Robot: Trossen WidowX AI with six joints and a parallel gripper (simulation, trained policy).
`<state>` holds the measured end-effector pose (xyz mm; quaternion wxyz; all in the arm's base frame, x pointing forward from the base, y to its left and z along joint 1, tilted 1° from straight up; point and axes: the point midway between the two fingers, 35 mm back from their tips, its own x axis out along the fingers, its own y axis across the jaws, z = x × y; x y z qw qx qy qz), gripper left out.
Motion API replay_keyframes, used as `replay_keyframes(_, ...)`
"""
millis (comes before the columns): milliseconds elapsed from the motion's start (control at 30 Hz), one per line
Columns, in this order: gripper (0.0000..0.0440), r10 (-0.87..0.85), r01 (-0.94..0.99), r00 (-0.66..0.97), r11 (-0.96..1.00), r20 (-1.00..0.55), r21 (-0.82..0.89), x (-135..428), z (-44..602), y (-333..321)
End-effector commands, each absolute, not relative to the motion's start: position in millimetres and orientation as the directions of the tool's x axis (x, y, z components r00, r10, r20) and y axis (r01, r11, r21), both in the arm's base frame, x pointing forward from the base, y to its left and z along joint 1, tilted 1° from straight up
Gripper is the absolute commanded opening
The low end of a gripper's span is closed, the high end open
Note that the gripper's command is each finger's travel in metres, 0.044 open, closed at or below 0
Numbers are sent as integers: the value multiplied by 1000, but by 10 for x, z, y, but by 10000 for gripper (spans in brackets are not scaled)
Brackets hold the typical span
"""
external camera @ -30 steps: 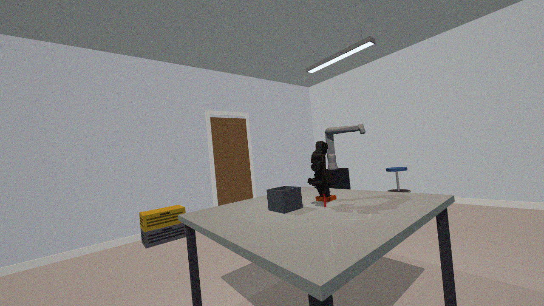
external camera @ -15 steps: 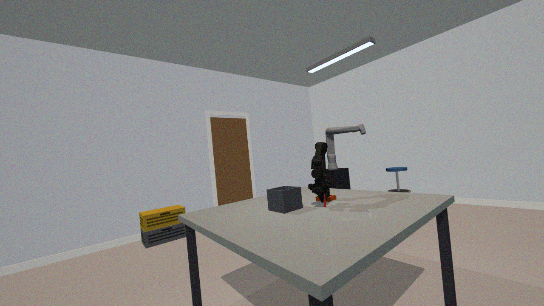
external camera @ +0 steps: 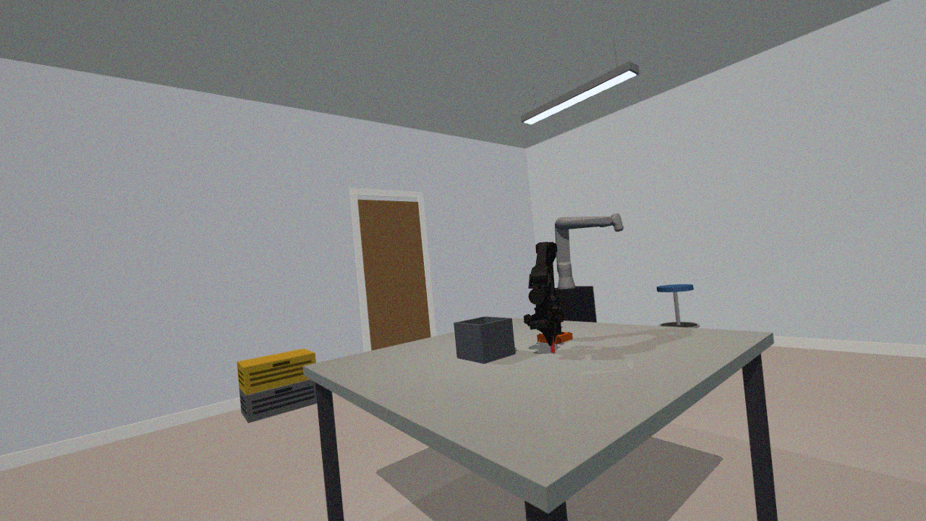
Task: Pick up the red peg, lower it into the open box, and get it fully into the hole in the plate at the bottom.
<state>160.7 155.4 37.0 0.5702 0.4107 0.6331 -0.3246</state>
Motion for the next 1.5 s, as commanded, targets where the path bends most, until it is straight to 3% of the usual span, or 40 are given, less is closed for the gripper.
replay_keyframes(0, 0, 197, 890, 13, 445, -980, 101, 1680, 482, 1636)
replay_keyframes(700, 0, 321, 842, 216, 416, -922, 343, 2054, 1428, 1618)
replay_keyframes(1133, 0, 243, 827, 344, 379, -907, 416, 2317, 1912, 1172)
replay_keyframes(1467, 0, 150, 859, 353, 340, -924, 383, 2445, 1979, 782)
